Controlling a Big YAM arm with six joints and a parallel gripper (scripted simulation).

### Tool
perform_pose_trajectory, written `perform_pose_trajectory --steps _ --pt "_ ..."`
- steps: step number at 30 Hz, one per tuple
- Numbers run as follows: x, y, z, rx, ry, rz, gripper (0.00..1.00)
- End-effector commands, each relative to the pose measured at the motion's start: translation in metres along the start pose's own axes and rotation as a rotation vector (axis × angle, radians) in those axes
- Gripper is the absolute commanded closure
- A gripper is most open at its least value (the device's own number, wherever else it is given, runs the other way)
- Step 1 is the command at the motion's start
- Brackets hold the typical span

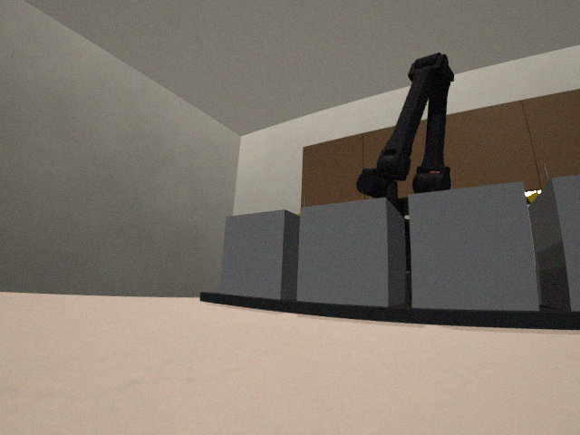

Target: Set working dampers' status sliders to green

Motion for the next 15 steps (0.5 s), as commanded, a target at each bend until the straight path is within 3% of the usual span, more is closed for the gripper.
perform_pose_trajectory --steps 1,3,8,11,15 --pt "-0.041 0.002 -0.013 -0.006 -0.115 -0.012 1.00" --pt "-0.041 0.002 -0.013 -0.006 -0.115 -0.012 1.00" --pt "-0.074 0.002 -0.012 -0.009 -0.086 -0.012 1.00" --pt "-0.067 -0.004 -0.021 -0.029 -0.119 -0.003 1.00" --pt "-0.069 -0.001 -0.011 -0.019 -0.097 -0.004 1.00"
Point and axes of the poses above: the point where the finger pads meet when closed, its own y axis out along the fingers, its own z axis across the jaws, x = y × z, the point moved 8 cm from there along -y, back along the fingers, and after that the axes turned 7 degrees about -y, right-handed, at the moved point
